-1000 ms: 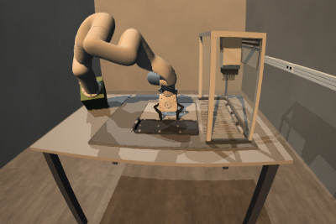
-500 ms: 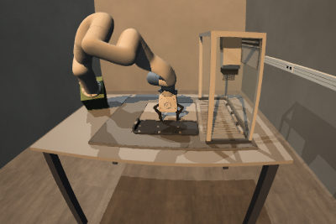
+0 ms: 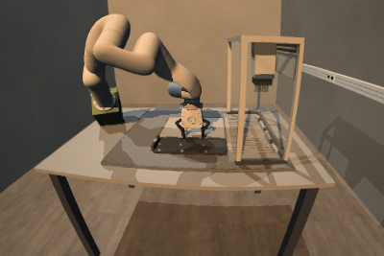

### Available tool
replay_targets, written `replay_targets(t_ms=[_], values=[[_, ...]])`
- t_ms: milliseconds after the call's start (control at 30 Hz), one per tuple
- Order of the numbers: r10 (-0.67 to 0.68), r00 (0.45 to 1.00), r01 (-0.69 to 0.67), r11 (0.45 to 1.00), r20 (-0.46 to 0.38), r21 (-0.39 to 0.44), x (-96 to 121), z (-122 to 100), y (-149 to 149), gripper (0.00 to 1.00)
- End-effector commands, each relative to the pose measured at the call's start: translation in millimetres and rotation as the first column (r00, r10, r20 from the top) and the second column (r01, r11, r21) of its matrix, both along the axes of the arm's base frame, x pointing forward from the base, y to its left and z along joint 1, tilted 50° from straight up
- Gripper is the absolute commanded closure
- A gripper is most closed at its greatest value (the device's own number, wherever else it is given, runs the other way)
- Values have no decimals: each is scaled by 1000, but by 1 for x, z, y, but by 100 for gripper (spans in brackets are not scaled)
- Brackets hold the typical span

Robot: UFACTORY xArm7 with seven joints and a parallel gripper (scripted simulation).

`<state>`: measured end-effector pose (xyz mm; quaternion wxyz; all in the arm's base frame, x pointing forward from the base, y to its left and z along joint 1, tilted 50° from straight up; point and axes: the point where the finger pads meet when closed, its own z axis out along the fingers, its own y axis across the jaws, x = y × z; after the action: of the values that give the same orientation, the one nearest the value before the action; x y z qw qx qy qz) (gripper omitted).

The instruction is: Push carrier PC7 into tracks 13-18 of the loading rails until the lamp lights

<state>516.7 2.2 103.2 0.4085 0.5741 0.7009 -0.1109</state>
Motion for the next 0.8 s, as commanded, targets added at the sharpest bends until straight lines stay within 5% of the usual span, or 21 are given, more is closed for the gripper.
replay_targets(t_ms=[0,767], values=[[3,1000,-3,1000,2,2,1,1,2,0],[4,1000,-4,1000,2,2,0,-6,9,0]])
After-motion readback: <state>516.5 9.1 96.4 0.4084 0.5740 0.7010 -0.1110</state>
